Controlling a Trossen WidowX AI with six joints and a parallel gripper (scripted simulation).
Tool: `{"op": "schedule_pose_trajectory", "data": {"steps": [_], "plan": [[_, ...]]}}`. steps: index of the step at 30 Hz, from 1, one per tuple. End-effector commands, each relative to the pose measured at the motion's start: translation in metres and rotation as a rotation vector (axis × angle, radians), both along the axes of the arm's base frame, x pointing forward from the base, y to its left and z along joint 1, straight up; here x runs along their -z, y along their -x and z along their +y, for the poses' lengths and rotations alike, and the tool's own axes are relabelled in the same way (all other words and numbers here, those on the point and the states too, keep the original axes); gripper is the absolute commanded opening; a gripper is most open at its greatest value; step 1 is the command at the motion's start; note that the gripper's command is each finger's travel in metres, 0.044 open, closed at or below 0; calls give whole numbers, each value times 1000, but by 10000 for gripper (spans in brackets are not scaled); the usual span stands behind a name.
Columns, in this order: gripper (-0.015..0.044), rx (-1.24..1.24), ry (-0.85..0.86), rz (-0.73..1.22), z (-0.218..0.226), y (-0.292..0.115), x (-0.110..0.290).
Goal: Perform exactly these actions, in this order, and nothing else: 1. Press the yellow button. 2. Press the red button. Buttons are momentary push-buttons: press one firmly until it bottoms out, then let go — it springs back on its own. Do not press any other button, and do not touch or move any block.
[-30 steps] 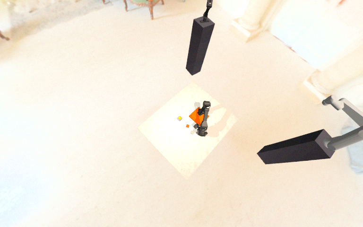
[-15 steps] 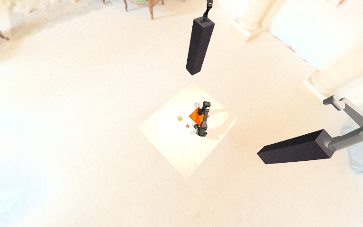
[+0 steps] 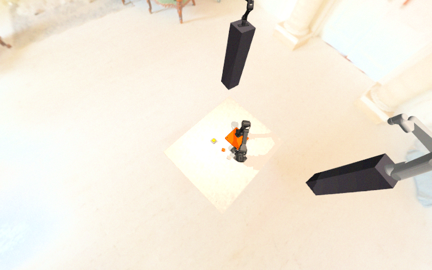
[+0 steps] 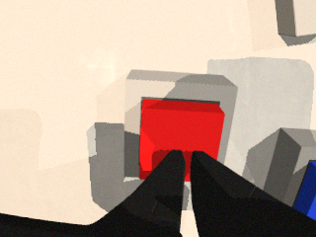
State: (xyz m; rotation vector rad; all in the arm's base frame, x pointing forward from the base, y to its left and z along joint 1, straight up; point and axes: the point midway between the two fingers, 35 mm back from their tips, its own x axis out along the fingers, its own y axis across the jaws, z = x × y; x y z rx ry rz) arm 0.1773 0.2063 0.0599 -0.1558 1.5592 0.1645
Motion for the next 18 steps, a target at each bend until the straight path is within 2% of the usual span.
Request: {"op": "schedule_pose_trajectory", "data": {"steps": [1,4,13,17,18], "plan": [[20,6,-15,-15,2,-2,-21],[20,6,-15,-15,2,-2,-21],[256,4,-19,-17,36,-18,-80],[361,6,-18,-16,38,-19,-85],[361,6,-18,-16,38,-19,-85]]}}
